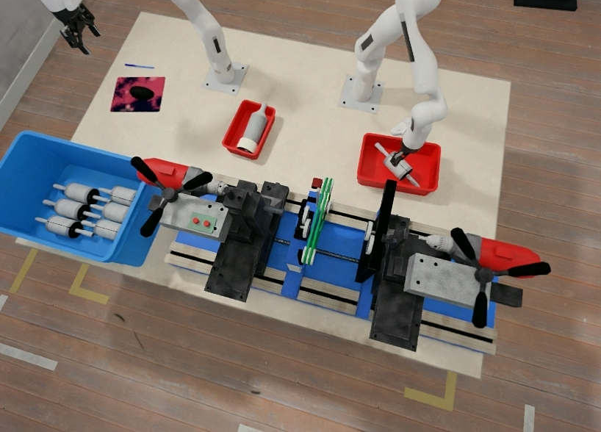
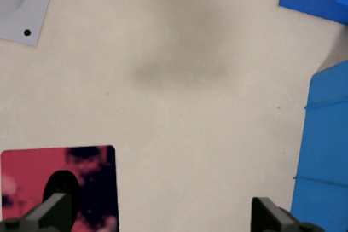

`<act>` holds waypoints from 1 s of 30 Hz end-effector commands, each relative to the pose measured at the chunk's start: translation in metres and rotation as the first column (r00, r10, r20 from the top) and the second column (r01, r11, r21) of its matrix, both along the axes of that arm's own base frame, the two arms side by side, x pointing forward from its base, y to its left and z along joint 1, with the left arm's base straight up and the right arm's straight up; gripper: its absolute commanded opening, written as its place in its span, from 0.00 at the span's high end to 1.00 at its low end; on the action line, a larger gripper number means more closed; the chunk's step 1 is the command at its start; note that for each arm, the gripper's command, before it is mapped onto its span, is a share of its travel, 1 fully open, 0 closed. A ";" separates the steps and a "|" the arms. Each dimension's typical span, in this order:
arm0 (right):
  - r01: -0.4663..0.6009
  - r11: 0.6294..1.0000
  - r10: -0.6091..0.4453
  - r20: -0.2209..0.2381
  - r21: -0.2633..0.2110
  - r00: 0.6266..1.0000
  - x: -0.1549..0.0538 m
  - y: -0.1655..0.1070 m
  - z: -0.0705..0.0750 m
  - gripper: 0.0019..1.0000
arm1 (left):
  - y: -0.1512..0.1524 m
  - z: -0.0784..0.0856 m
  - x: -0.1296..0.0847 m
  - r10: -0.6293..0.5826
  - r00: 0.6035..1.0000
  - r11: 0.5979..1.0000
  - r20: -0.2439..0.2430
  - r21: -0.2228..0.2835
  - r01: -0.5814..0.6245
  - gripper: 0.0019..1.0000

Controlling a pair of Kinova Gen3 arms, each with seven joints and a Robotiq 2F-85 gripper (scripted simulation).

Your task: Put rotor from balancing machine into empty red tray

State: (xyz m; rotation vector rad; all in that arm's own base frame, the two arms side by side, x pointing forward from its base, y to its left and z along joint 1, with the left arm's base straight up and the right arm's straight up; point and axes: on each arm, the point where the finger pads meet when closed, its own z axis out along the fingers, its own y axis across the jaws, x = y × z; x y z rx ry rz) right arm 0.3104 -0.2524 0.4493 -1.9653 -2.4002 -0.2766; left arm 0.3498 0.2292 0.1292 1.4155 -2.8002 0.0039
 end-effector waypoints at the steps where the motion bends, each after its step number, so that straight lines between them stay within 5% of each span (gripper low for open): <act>1: 0.000 1.000 0.000 0.002 -0.001 1.000 0.000 0.000 0.001 0.00 | 0.000 0.005 0.000 0.000 1.000 1.000 0.001 0.001 0.000 0.00; 30: 0.000 1.000 0.000 0.002 -0.001 1.000 0.000 0.000 0.001 0.00 | 0.000 0.023 0.000 0.000 1.000 1.000 0.001 0.001 0.000 0.00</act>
